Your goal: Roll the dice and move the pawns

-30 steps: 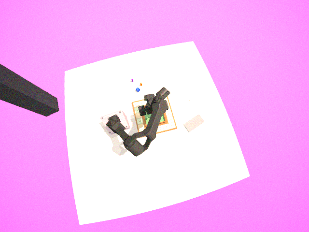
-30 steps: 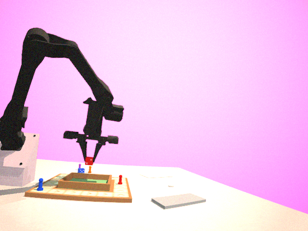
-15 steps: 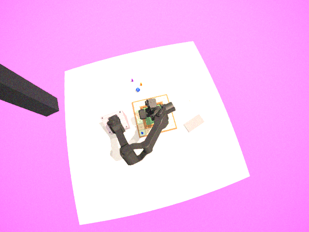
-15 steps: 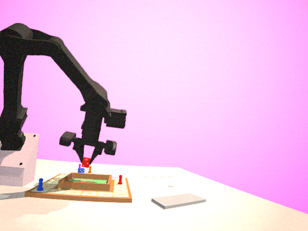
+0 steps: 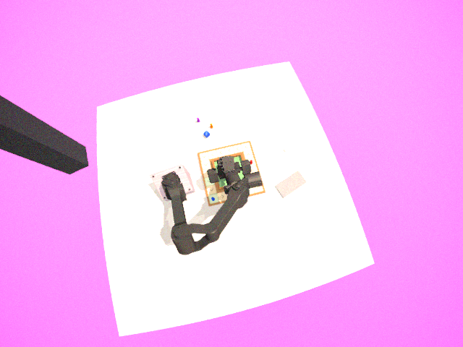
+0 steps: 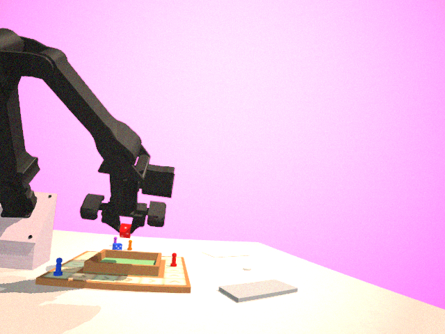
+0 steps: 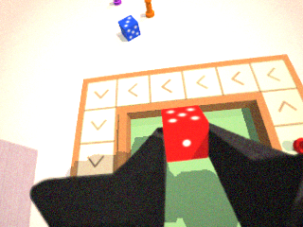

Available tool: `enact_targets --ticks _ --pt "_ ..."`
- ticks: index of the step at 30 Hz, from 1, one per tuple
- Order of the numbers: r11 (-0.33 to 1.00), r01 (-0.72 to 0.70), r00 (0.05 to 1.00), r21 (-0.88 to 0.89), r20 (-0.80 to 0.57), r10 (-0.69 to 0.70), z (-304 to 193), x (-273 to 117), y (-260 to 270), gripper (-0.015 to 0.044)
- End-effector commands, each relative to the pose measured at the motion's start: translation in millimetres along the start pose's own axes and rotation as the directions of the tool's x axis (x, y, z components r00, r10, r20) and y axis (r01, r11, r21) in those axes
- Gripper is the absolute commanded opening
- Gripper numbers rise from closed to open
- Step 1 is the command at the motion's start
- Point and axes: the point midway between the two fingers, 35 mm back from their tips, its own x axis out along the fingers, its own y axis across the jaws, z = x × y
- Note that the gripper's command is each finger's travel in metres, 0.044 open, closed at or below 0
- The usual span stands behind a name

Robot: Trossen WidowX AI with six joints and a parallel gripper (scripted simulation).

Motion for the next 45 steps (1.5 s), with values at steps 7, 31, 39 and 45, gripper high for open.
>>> enact_targets --ticks 7,31,39,45 --pt "1.0 0.026 0.999 -0.013 0.021 -0.026 7 -37 -11 0.0" --pt "1.0 0.025 1.0 -0.013 0.014 -0.025 5 -37 -12 0.0" --pt "1.0 0.025 1.0 -0.013 0.014 -0.025 5 -37 -12 0.0184" --pt "1.0 0.026 0.999 -0.013 0.022 -0.026 34 -63 -11 0.0341"
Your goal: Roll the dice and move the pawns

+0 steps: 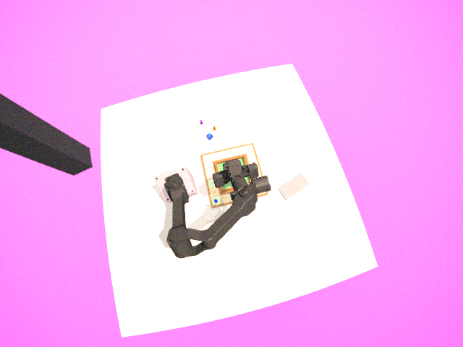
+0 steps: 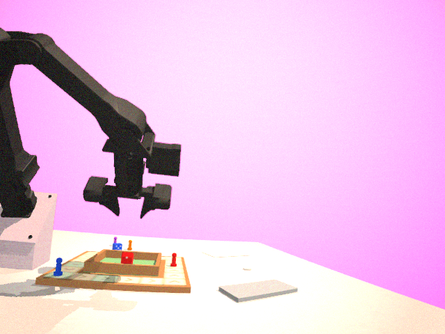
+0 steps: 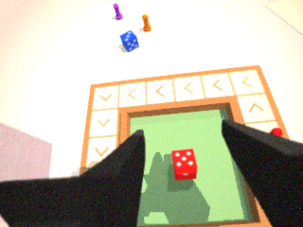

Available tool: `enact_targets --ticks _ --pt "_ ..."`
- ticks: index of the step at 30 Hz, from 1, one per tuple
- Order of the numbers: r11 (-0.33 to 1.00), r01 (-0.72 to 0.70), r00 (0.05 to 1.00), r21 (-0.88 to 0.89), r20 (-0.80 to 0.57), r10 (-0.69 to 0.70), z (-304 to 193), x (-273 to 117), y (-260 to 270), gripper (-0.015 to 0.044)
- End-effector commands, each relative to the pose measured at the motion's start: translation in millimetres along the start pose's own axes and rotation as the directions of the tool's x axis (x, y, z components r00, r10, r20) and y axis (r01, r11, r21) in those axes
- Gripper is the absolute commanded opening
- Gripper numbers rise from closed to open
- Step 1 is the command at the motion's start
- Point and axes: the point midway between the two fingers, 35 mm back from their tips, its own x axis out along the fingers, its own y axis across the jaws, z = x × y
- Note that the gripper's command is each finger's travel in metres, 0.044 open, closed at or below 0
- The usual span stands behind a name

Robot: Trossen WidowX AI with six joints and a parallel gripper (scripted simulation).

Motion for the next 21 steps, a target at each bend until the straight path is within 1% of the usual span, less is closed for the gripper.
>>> enact_targets --ticks 1,4,5,6,8,10,13,14,15,16,20,21 --pt "1.0 0.018 1.0 -0.007 0.005 -0.018 21 -19 -3 0.0368" --pt "1.0 0.018 1.0 -0.007 0.005 -0.018 21 -19 -3 0.044" --pt "1.0 0.012 1.0 -0.004 -0.009 -0.012 20 -18 -2 0.044" --pt "1.0 -0.007 0.999 0.006 -0.051 0.007 19 -13 -1 0.044" --pt "0.998 -0.056 0.974 0.039 -0.216 0.063 13 2 2 0.044" --pt "0.996 -0.07 0.911 0.061 -0.403 0.089 8 15 4 0.044" --pt "0.999 -0.023 0.755 0.036 -0.654 0.041 5 25 0 0.044" --pt "1.0 -0.001 0.706 0.015 -0.708 0.011 5 27 -2 0.044" --pt "1.0 0.014 0.675 0.0 -0.738 -0.01 6 27 -3 0.044" --pt "1.0 0.019 0.664 -0.006 -0.748 -0.017 6 28 -4 0.044" --pt "1.0 0.019 0.664 -0.006 -0.748 -0.017 6 28 -4 0.044" --pt "0.999 -0.027 0.717 0.017 -0.696 0.031 5 30 2 0.044"
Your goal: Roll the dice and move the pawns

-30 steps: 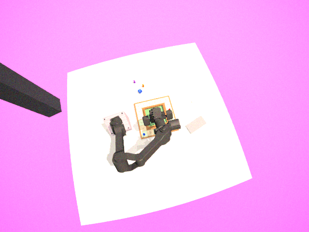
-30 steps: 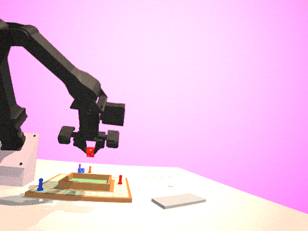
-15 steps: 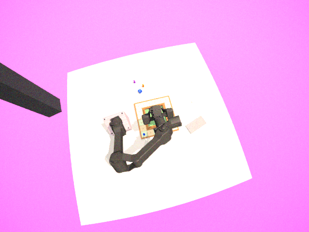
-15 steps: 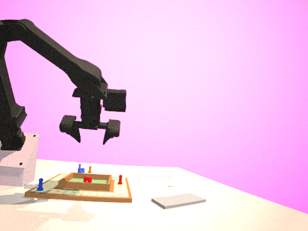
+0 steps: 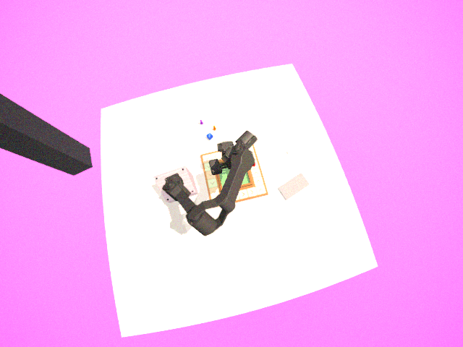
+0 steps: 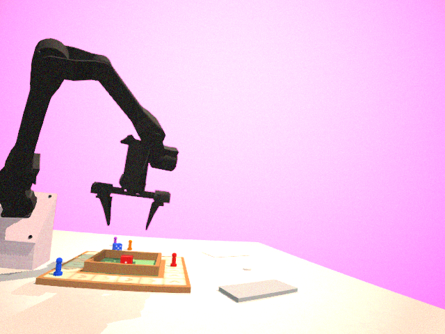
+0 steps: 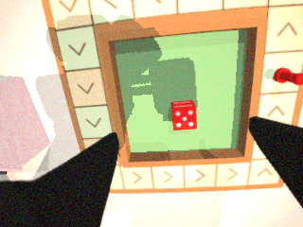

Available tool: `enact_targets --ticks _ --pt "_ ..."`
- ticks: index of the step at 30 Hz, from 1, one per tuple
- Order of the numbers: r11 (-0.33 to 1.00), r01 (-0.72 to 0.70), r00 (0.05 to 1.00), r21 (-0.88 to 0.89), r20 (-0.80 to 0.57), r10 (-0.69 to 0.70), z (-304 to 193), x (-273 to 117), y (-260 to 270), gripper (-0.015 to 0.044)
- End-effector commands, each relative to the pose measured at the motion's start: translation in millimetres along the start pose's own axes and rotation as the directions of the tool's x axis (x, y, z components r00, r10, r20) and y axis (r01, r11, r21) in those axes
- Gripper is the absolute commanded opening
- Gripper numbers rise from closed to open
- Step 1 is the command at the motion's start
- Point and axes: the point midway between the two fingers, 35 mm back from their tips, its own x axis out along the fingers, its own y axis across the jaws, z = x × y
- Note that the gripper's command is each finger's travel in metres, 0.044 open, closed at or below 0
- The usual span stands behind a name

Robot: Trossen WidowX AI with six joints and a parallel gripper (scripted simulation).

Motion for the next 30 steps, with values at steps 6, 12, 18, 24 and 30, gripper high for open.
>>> enact_targets --ticks 6,12,18,24,30 --pt "0.979 -0.001 1.0 0.204 0.015 -0.002 49 0 -5 0.0309" --pt "0.864 0.008 1.0 0.504 0.005 -0.013 127 7 3 0.0275" --pt "0.736 0.024 1.0 0.677 -0.012 -0.022 172 18 16 0.0275" --pt "0.573 0.046 0.999 0.818 -0.033 -0.034 214 35 37 0.0275" --pt "0.458 0.062 0.998 0.887 -0.048 -0.043 238 47 54 0.0275"
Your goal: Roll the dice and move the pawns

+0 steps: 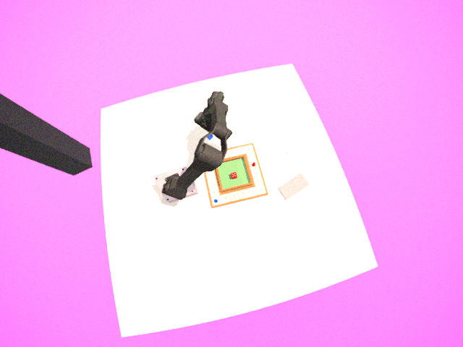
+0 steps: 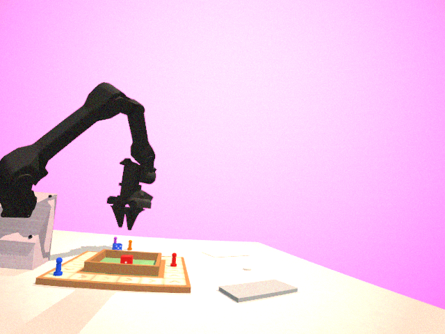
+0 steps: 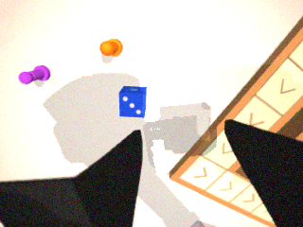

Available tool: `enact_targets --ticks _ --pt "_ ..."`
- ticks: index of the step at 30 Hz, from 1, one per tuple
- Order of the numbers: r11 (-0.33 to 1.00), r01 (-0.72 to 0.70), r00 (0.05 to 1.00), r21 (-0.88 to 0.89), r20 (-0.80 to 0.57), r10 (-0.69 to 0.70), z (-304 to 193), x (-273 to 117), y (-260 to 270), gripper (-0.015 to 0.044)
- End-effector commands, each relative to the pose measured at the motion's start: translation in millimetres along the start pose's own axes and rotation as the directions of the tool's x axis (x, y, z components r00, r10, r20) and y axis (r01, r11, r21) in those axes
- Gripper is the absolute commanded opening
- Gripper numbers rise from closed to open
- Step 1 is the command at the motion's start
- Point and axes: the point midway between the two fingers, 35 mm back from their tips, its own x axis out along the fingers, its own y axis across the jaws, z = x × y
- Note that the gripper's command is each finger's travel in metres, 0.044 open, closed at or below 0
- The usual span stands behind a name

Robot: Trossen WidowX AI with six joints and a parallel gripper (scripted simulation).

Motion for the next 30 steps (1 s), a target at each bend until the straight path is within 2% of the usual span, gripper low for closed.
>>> enact_targets --ticks 1,10,18,30 --pt "0.984 0.011 1.0 0.179 0.012 -0.013 6 10 41 0.0275" --pt "0.984 0.011 1.0 0.178 0.012 -0.013 4 10 42 0.0275" --pt "0.984 0.012 1.0 0.179 0.011 -0.014 3 37 41 0.0275" --pt "0.984 0.012 1.0 0.179 0.011 -0.014 3 51 41 0.0275"
